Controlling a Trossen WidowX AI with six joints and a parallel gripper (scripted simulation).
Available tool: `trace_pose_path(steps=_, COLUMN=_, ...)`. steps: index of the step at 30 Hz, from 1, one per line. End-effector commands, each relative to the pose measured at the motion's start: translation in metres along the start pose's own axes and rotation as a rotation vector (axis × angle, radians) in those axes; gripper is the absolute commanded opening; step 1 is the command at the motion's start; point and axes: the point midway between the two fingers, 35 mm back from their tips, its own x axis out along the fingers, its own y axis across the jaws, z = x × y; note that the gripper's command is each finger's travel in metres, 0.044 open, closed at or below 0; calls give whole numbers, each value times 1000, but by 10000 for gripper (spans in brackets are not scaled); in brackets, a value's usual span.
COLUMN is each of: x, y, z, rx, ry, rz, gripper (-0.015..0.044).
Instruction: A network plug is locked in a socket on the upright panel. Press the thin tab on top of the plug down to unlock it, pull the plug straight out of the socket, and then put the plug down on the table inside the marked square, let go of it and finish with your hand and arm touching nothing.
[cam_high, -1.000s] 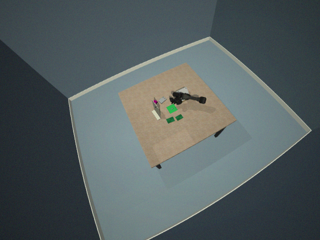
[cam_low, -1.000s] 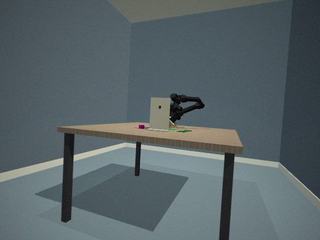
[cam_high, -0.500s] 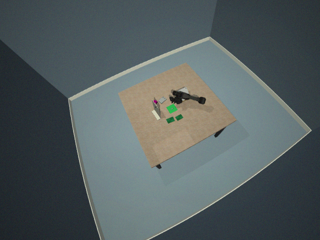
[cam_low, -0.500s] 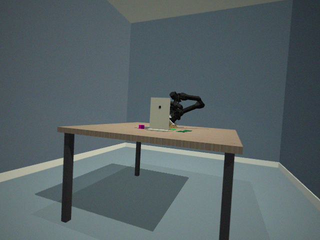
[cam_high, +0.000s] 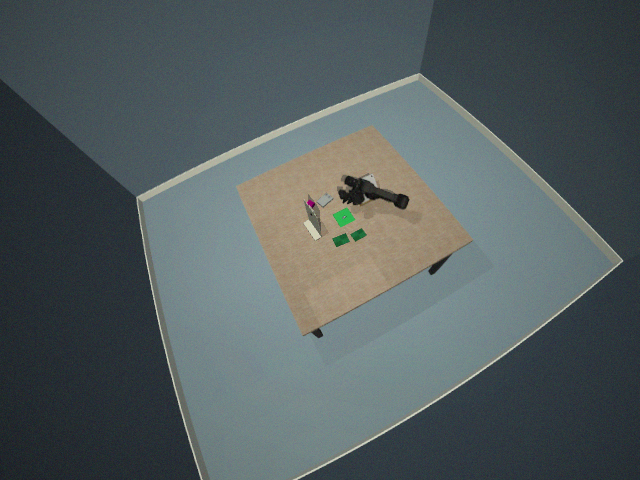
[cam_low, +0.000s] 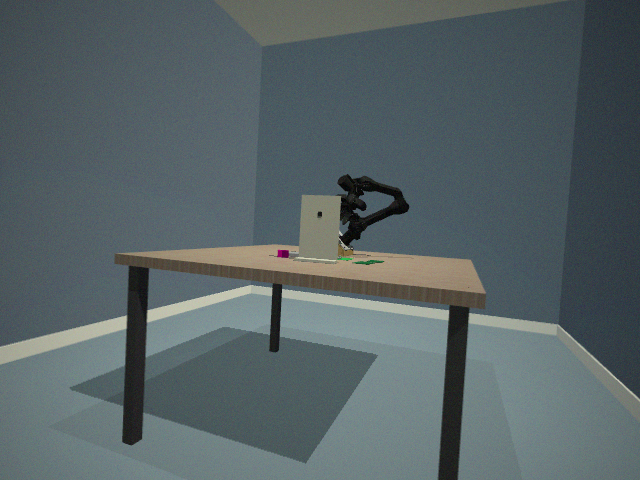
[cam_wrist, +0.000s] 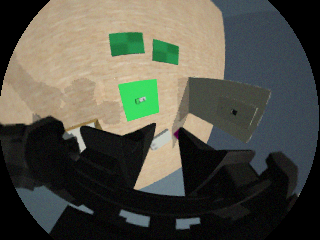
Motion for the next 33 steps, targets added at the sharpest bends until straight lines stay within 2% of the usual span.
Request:
trace_pose_path(steps=1, x=-12, y=-10, z=1, rx=-5, ry=-6, rz=-7, gripper=156)
trace_pose_path(steps=18, x=-47, y=-30, z=0, rx=-7, ry=-18, rz=-15, gripper=156)
trace_pose_path(steps=29, x=-47, y=-30, z=0, rx=-7, ry=-18, rz=-15, gripper=440)
trace_pose_path(steps=33, x=-47, y=-30, z=0, rx=-7, ry=-18, rz=-15, gripper=440)
